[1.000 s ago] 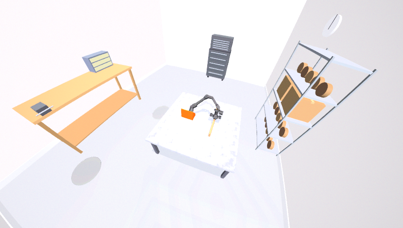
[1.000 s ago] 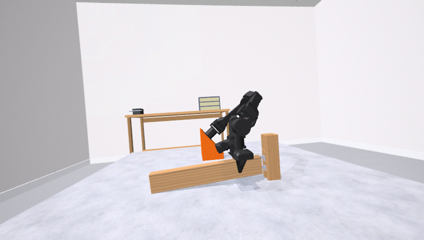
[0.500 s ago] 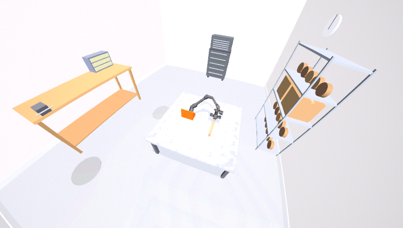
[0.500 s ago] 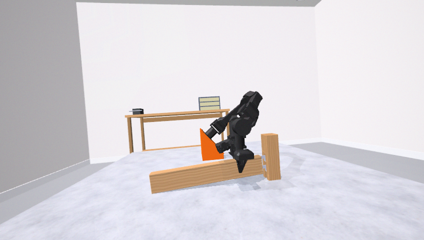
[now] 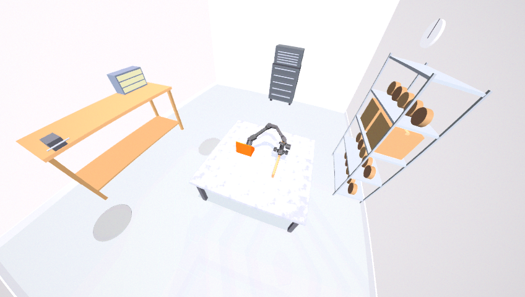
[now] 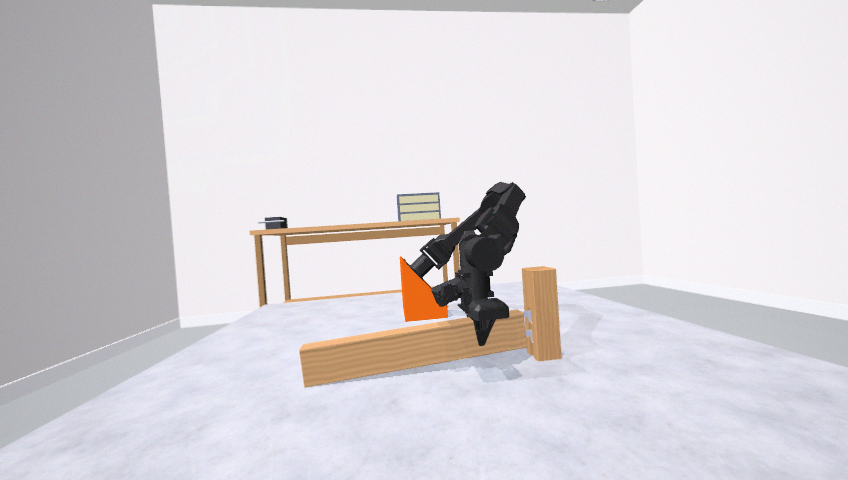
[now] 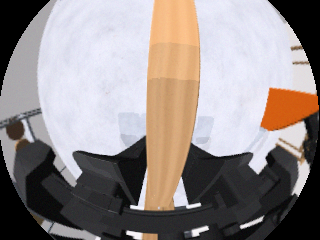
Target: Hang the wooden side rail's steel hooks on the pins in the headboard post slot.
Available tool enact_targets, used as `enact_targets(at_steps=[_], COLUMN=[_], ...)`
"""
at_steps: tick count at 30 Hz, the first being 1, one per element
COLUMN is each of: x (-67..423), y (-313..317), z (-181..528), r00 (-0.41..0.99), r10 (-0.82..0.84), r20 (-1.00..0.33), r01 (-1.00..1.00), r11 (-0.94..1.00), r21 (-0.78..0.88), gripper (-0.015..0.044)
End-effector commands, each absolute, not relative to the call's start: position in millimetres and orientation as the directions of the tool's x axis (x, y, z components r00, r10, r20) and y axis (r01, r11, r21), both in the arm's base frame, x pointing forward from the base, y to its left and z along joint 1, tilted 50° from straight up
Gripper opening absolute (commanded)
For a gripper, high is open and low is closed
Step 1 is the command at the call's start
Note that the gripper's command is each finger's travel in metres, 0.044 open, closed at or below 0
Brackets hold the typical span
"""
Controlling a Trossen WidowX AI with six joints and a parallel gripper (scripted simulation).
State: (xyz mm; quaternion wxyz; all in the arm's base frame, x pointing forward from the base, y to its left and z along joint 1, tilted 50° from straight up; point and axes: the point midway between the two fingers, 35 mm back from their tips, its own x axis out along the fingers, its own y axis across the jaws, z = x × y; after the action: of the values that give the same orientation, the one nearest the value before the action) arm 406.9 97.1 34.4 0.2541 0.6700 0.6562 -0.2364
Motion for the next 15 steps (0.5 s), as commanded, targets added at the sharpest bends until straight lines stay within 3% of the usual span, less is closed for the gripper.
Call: enact_targets(at_steps=[1, 15], x=[408.8, 408.7], y=[95.3, 96.0], z=[39.0, 40.4], r00=[0.039, 0.039], r10=[0.761, 0.761], r20=[-0.648, -0.648], r01=[0.999, 0.999], r11=[-0.017, -0.017], r21=[0.041, 0.041], gripper=[0.0000, 0.0000])
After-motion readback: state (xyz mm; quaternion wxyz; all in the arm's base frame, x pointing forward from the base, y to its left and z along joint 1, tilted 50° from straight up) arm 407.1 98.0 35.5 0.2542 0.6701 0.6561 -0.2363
